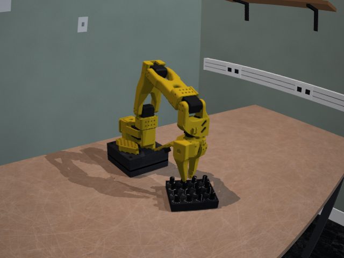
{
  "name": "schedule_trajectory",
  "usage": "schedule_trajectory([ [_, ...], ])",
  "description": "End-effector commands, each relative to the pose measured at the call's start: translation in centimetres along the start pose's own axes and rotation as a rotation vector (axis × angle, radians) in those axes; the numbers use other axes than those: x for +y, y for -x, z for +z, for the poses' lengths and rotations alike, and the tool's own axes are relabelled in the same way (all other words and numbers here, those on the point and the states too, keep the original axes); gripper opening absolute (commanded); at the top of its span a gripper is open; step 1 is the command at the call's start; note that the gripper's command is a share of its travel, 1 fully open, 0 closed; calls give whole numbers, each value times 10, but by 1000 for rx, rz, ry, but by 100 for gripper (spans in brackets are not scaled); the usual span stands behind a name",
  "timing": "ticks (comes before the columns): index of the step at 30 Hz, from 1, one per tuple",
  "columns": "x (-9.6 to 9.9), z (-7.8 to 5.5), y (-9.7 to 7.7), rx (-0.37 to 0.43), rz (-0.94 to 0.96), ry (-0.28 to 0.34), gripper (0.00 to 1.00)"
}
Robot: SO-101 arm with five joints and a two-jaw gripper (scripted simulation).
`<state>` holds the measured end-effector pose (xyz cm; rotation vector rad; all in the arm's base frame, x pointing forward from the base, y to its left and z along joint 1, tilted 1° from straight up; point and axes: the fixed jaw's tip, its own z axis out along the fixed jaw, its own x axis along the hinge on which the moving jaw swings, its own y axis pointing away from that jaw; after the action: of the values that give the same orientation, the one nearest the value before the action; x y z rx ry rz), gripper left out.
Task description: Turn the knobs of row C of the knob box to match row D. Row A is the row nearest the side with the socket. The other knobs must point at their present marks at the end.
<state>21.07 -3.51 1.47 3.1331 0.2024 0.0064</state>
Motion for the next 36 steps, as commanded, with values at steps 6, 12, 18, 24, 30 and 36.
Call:
schedule_trajectory([
  [6,-1,6,-2,4,-14,0,10],
  [12,-1,10,-2,4,-14,0,10],
  [18,-1,13,-2,4,-14,0,10],
  [24,-1,14,-2,4,-14,0,10],
  [30,-1,14,-2,4,-14,0,10],
  [36,-1,14,-2,4,-14,0,10],
])
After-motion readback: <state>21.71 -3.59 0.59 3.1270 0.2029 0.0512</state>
